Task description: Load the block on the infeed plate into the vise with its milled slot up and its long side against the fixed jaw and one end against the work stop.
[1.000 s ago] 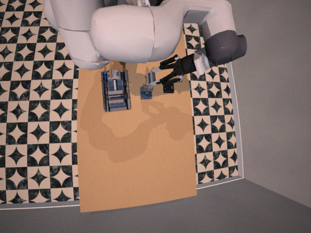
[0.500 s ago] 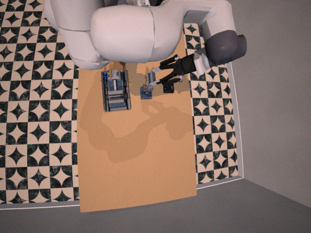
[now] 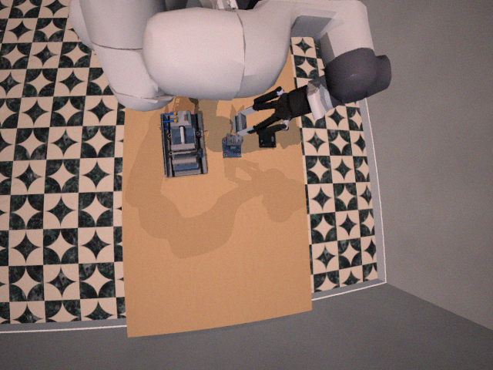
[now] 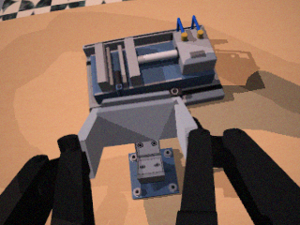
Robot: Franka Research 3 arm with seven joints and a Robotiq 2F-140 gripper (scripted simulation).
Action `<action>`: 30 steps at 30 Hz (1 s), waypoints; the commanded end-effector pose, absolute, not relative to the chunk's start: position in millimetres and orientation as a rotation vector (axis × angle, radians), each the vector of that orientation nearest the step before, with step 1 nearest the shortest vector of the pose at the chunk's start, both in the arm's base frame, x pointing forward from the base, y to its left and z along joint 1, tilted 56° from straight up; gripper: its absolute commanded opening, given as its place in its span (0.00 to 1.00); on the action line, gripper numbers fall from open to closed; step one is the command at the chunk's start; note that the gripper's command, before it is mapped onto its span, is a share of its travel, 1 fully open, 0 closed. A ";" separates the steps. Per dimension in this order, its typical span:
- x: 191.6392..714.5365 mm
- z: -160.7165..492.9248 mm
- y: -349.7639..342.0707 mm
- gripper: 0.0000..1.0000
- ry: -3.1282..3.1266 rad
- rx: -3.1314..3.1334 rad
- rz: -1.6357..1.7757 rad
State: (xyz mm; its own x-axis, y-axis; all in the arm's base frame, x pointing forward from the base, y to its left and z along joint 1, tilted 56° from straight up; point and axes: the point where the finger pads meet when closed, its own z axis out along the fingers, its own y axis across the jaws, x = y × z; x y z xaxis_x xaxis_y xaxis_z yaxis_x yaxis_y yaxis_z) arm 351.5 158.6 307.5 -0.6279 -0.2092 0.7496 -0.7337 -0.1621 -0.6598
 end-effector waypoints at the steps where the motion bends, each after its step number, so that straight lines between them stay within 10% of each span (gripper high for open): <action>1: 350.8 307.7 158.0 0.00 -1.723 1.063 1.846; 30: 357.0 302.3 153.1 0.00 -1.723 1.063 1.846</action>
